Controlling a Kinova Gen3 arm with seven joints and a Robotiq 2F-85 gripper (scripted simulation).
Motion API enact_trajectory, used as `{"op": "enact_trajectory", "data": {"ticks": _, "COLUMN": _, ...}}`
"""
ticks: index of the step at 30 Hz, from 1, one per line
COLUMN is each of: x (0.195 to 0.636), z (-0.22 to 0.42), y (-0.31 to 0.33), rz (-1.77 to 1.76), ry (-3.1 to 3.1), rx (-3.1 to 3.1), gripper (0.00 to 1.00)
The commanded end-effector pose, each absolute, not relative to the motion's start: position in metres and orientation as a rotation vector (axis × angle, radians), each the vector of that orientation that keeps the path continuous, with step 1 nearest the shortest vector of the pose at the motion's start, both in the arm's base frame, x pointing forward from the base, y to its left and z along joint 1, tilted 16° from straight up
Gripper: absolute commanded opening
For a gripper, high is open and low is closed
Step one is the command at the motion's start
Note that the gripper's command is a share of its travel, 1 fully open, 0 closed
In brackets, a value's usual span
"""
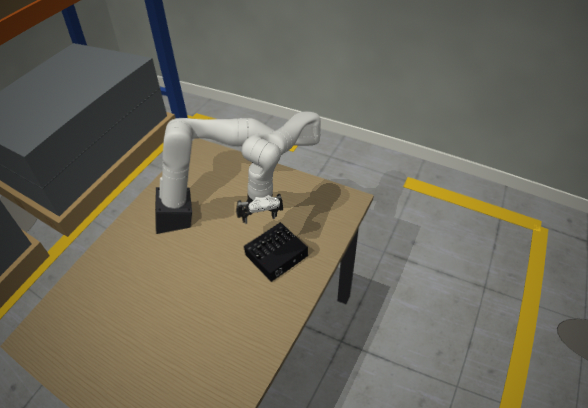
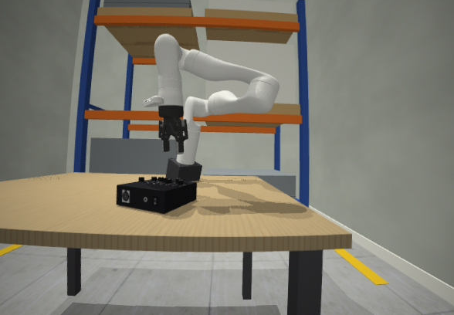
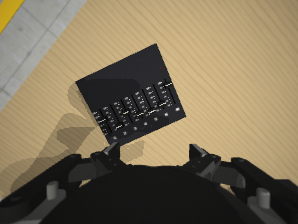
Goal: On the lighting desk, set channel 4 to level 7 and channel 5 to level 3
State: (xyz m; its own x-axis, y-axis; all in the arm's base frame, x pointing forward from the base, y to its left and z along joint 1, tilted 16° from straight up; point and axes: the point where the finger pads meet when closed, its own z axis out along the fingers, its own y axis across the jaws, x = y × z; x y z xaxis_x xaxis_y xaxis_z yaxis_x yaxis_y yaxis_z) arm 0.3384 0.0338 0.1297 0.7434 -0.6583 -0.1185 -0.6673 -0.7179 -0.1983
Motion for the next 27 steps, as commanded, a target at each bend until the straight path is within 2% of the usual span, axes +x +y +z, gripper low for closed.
{"op": "enact_trajectory", "data": {"ticks": 1, "x": 0.335, "z": 0.127, "y": 0.038, "rz": 0.062, "ry": 0.987, "rx": -2.738, "gripper": 1.0}}
{"op": "enact_trajectory", "data": {"ticks": 14, "x": 0.307, "z": 0.107, "y": 0.049, "rz": 0.113, "ry": 0.523, "rx": -2.867, "gripper": 1.0}}
{"op": "enact_trajectory", "data": {"ticks": 27, "x": 0.301, "z": 0.103, "y": 0.052, "rz": 0.124, "ry": 0.428, "rx": -2.882, "gripper": 1.0}}
